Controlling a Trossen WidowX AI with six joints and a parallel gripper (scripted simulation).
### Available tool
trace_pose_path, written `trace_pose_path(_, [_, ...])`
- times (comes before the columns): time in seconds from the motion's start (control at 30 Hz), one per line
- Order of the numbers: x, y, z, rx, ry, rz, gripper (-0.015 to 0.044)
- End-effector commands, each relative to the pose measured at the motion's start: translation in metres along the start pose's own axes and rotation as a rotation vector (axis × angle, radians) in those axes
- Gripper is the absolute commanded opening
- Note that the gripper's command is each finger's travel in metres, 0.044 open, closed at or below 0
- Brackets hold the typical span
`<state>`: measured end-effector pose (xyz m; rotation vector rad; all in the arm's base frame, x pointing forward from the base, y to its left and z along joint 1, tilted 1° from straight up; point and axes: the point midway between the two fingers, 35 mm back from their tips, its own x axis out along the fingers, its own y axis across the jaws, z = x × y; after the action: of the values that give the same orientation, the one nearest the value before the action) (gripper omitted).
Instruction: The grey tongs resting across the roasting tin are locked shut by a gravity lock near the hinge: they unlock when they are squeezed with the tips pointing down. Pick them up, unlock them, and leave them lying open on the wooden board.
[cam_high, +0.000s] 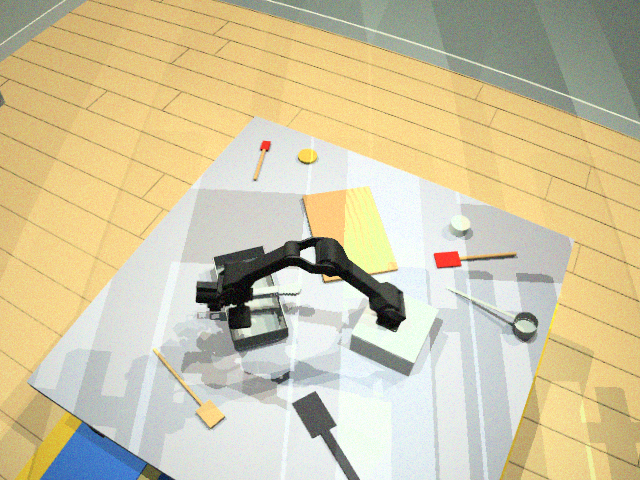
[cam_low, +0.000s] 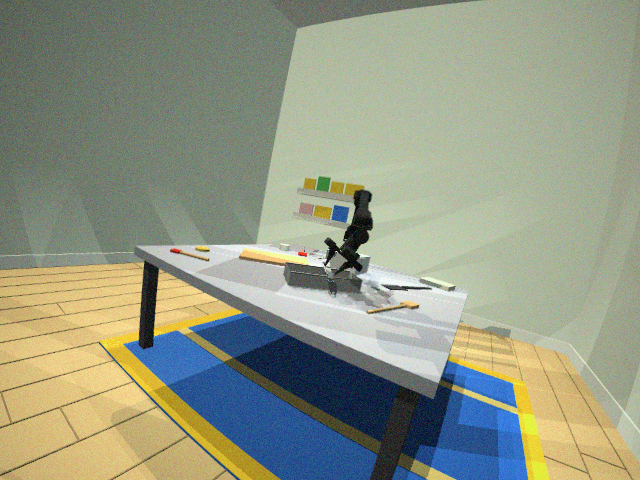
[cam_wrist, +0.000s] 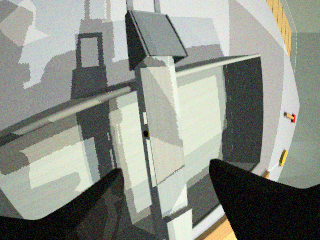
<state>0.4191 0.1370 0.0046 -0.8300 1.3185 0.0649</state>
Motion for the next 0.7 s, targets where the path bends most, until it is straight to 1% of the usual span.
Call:
trace_pose_path(0.0, [0.008, 0.000, -0.001, -0.005, 0.002, -0.002, 0.0260])
trace_pose_path(0.67, [0.040, -0.001, -0.002, -0.005, 0.002, -0.004, 0.0260])
